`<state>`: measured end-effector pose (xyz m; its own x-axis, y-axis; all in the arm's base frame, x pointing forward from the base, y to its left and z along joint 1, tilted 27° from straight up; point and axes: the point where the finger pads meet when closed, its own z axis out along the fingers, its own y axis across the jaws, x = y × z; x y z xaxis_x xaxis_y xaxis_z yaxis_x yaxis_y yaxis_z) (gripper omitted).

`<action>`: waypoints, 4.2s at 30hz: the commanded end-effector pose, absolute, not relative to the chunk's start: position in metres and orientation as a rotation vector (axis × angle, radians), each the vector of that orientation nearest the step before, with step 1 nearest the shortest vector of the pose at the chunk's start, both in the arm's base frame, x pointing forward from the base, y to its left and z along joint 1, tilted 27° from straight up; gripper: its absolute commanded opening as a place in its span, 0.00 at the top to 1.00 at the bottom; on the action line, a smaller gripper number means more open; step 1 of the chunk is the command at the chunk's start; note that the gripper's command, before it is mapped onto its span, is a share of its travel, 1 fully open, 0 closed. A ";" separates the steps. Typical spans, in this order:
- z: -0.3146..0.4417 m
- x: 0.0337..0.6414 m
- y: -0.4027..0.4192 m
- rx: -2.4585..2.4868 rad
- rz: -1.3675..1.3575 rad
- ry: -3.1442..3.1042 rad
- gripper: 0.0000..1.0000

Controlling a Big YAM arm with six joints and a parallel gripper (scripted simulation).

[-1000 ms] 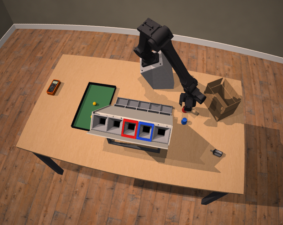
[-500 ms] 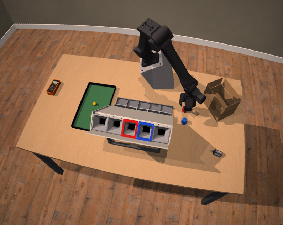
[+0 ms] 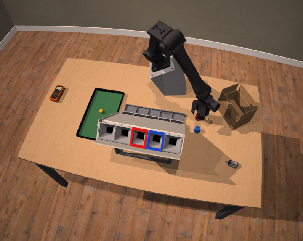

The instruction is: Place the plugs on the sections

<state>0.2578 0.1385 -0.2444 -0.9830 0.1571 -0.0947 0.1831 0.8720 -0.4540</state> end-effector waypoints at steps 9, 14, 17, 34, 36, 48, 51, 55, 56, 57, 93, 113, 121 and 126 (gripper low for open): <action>-0.264 0.270 0.142 0.249 -0.695 2.975 0.37; -0.270 0.272 0.134 0.268 -0.698 2.976 0.37; -0.261 0.279 0.151 0.232 -0.650 2.956 0.37; -0.269 0.270 0.135 0.251 -0.691 2.973 0.37; -0.269 0.270 0.135 0.251 -0.691 2.973 0.37; -0.269 0.270 0.135 0.251 -0.691 2.973 0.37; -0.269 0.270 0.135 0.251 -0.691 2.973 0.37; -0.269 0.270 0.135 0.251 -0.691 2.973 0.37; -0.269 0.270 0.135 0.252 -0.692 2.973 0.37; -0.270 0.270 0.134 0.252 -0.692 2.973 0.37; -0.270 0.261 0.127 0.248 -0.712 2.981 0.37; -0.270 0.260 0.125 0.250 -0.712 2.981 0.37; -0.270 0.260 0.125 0.250 -0.712 2.981 0.37; -0.270 0.260 0.125 0.250 -0.712 2.981 0.37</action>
